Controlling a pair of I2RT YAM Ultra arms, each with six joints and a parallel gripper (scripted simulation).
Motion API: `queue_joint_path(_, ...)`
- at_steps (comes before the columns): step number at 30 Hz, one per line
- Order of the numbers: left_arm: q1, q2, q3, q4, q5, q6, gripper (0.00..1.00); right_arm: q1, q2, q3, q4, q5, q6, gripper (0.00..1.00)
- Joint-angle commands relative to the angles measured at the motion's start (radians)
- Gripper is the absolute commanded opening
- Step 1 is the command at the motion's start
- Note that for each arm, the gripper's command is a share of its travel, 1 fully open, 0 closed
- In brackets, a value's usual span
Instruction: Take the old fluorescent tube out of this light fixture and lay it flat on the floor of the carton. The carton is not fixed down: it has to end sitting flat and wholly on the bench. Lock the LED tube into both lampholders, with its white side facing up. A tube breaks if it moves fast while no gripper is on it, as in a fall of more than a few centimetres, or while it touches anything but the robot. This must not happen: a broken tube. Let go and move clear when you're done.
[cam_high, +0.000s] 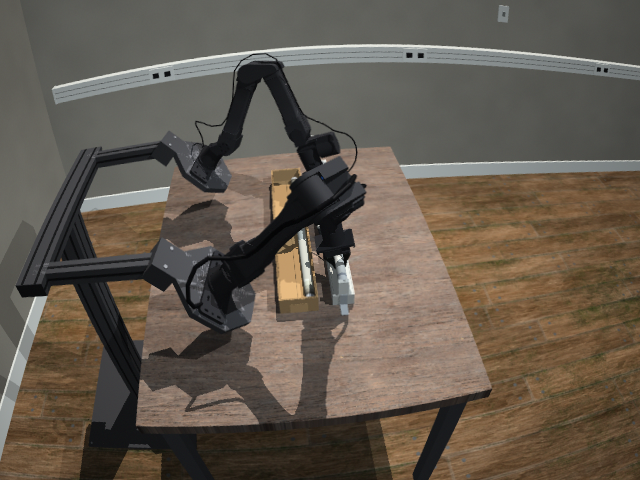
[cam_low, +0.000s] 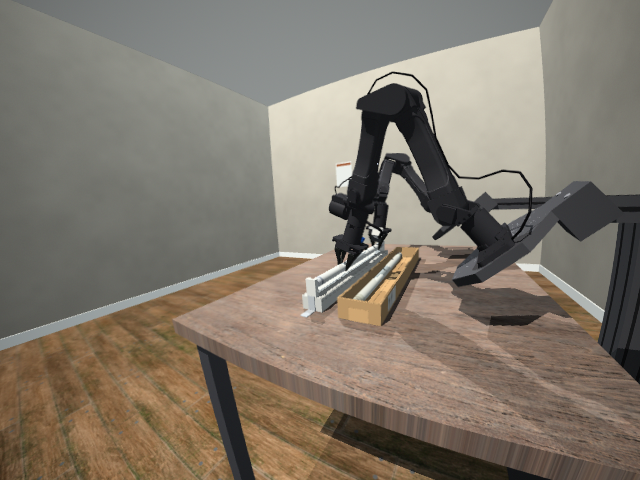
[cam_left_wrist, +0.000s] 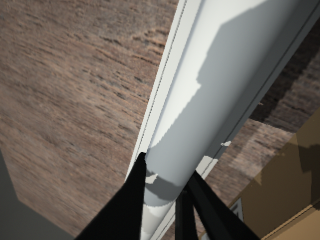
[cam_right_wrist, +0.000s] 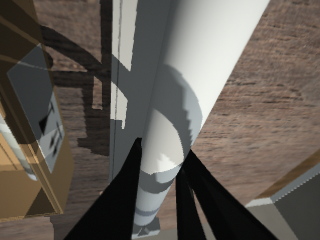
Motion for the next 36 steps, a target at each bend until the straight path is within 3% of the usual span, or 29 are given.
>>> queue_joint_path(1,-0.014,-0.026,0.027,0.011,0.011,-0.004,0.11,0.024,0.001,0.043,0.015,-0.013,0.007,0.11)
queue_joint_path(18,-0.008,-0.011,0.011,0.006,0.01,-0.002,0.11,0.019,-0.004,0.03,0.017,-0.013,0.005,0.11)
queue_joint_path(36,0.019,0.032,0.086,-0.126,0.034,-0.023,0.11,-0.022,0.026,0.088,-0.115,-0.064,0.034,0.11)
